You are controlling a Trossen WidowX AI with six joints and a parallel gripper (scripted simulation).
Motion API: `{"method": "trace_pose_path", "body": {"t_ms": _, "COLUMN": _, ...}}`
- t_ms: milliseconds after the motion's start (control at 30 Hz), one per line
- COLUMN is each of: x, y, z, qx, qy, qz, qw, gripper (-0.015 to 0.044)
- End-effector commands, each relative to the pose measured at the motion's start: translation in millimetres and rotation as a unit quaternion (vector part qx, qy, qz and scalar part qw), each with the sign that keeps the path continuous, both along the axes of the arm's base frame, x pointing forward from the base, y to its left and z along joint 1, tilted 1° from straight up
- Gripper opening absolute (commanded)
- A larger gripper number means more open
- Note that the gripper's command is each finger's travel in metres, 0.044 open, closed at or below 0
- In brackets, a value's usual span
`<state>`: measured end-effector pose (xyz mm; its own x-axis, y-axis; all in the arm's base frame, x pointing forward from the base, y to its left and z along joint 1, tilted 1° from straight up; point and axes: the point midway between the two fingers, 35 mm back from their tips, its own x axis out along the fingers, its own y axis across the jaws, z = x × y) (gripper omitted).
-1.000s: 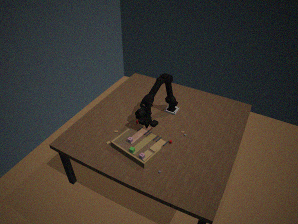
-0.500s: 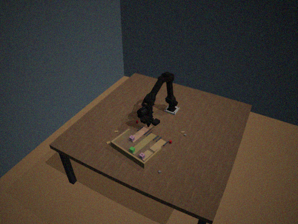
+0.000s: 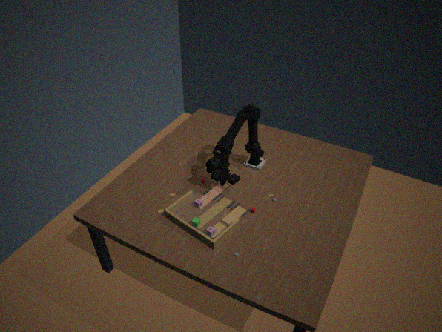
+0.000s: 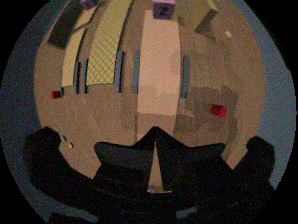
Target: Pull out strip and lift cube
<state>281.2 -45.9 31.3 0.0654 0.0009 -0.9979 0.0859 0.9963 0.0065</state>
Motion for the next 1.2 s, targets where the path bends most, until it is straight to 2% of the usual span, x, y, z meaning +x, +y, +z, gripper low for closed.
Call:
{"method": "trace_pose_path", "body": {"t_ms": 0, "x": -15.2, "y": 2.0, "z": -6.9, "qx": 0.002, "qy": 0.016, "qz": 0.002, "qw": 1.000, "gripper": 0.0000}}
{"method": "trace_pose_path", "body": {"t_ms": 1167, "x": -64.9, "y": 7.6, "z": -8.9, "qx": 0.002, "qy": 0.018, "qz": 0.002, "qw": 1.000, "gripper": 0.0000}}
